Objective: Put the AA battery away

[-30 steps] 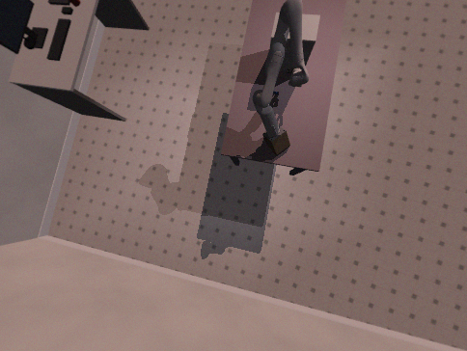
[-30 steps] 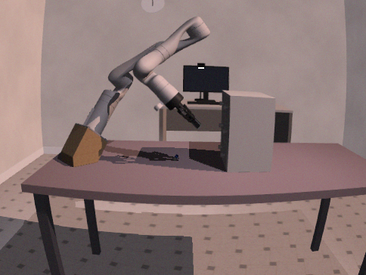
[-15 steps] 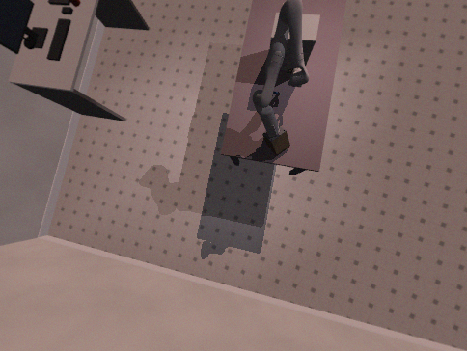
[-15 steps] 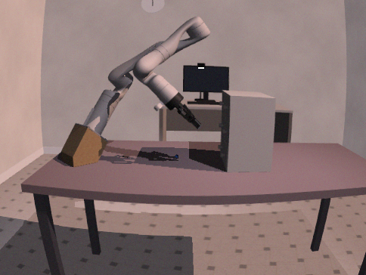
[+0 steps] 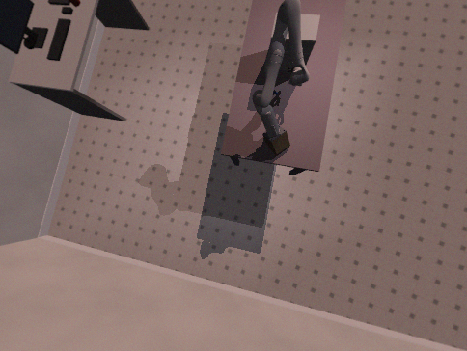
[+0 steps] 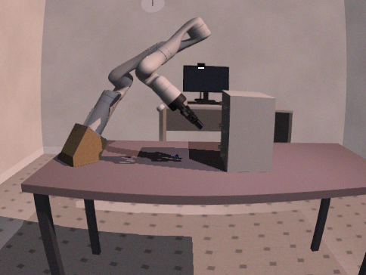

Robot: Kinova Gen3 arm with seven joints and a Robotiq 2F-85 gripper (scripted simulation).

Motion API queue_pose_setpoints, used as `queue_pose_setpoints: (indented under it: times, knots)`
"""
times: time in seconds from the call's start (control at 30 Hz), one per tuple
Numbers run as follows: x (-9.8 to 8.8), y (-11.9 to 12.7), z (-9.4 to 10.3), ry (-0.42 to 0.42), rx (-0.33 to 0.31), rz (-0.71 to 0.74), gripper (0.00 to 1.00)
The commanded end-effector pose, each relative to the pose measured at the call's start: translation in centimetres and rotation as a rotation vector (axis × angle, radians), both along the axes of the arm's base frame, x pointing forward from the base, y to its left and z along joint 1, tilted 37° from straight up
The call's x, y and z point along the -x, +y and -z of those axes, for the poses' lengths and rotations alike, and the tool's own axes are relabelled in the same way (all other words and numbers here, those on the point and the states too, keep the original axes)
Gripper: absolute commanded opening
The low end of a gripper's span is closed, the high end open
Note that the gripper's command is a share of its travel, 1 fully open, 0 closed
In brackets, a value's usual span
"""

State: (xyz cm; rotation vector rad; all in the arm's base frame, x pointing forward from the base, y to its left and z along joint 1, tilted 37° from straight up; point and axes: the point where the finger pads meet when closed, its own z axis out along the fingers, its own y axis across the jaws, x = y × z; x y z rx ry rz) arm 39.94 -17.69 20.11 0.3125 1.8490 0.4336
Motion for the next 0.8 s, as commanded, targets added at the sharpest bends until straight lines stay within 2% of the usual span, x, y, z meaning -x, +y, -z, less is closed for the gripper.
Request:
queue_pose_setpoints:
  times: [0.0, 0.23, 0.3, 0.5, 0.77]
  knots:
    - [-0.9, 0.3, -0.4, -0.006, 0.007, -0.013, 0.33]
    - [-3.2, 0.2, -0.8, -0.006, 0.007, -0.013, 0.33]
    - [-3.2, 0.2, -0.8, -0.006, 0.007, -0.013, 0.33]
    - [-4.9, 0.1, -1.0, -0.006, 0.007, -0.013, 0.33]
    - [-5.6, 0.0, -1.1, -0.006, 0.007, -0.013, 0.33]
